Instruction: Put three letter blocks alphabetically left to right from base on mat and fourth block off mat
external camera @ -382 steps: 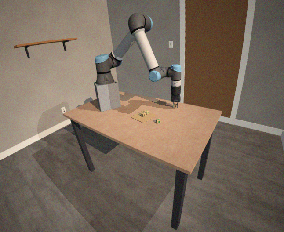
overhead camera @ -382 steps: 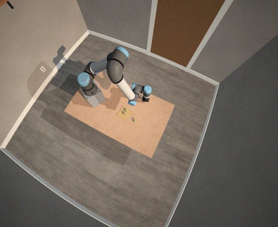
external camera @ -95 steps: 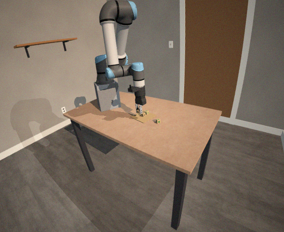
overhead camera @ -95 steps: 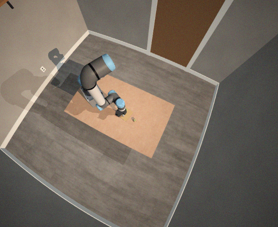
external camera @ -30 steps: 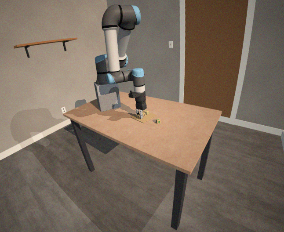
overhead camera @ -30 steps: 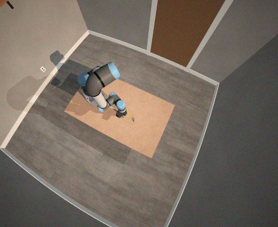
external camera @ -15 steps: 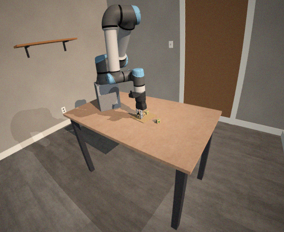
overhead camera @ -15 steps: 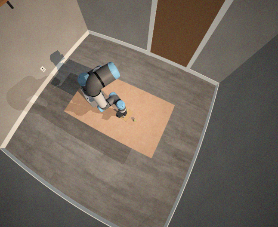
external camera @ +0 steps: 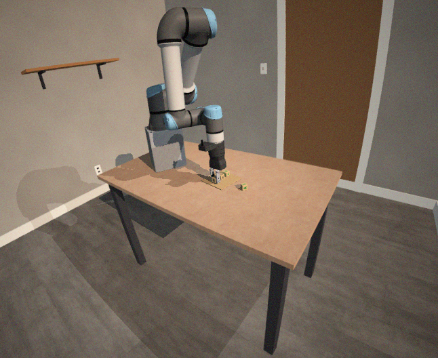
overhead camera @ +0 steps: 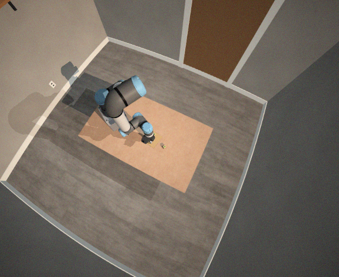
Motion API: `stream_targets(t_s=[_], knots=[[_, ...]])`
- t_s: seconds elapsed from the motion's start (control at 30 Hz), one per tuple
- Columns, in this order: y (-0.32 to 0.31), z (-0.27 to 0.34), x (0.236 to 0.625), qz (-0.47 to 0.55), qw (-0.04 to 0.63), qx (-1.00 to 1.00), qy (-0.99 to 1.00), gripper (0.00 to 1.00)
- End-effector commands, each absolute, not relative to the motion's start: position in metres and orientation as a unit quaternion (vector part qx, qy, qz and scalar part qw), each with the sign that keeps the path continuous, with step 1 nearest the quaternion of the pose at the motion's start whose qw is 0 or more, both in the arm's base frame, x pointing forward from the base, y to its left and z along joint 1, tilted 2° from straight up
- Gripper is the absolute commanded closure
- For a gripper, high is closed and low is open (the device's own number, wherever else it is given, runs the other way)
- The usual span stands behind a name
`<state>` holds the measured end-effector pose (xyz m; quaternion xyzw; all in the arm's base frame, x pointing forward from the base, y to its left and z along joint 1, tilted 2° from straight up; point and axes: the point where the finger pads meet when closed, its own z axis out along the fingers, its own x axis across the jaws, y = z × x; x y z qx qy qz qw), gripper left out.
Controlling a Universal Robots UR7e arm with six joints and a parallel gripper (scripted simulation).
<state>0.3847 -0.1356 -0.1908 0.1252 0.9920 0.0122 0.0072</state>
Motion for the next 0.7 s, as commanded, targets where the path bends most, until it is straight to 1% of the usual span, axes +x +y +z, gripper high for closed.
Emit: stream_targets(t_s=[0.0, 0.67], knots=[[-0.1358, -0.1909, 0.385, 0.012, 0.008, 0.125, 0.992, 0.51], [-0.1357, -0.1948, 0.3851, 0.012, 0.008, 0.125, 0.992, 0.51]])
